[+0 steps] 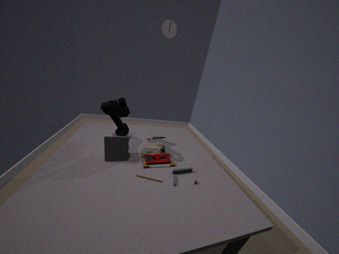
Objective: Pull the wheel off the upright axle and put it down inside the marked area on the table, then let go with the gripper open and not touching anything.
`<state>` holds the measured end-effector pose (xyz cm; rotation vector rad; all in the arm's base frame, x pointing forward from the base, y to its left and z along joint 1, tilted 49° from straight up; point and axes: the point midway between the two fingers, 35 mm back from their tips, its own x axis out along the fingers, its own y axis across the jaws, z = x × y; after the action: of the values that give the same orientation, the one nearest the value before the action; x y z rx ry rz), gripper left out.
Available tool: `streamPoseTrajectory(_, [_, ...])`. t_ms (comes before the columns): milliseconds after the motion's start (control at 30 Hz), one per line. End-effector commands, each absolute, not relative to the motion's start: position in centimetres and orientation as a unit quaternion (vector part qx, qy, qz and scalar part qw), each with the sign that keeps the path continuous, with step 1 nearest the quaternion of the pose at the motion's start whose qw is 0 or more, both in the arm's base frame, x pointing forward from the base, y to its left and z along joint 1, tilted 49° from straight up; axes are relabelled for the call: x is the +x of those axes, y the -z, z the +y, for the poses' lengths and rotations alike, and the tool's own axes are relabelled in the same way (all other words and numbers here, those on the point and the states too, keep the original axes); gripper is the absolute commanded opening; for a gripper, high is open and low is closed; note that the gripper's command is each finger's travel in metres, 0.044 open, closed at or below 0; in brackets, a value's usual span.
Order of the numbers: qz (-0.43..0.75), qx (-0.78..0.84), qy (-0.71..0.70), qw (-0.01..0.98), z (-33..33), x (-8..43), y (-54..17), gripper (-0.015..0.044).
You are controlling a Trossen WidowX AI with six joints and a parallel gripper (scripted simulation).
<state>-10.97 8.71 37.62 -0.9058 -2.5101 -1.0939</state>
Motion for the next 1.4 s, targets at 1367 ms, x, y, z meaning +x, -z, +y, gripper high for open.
streamPoseTrajectory(1367, [-0.273, -0.501, -0.565, 0.596, 25.0, 25.0, -26.3, 0.0300])
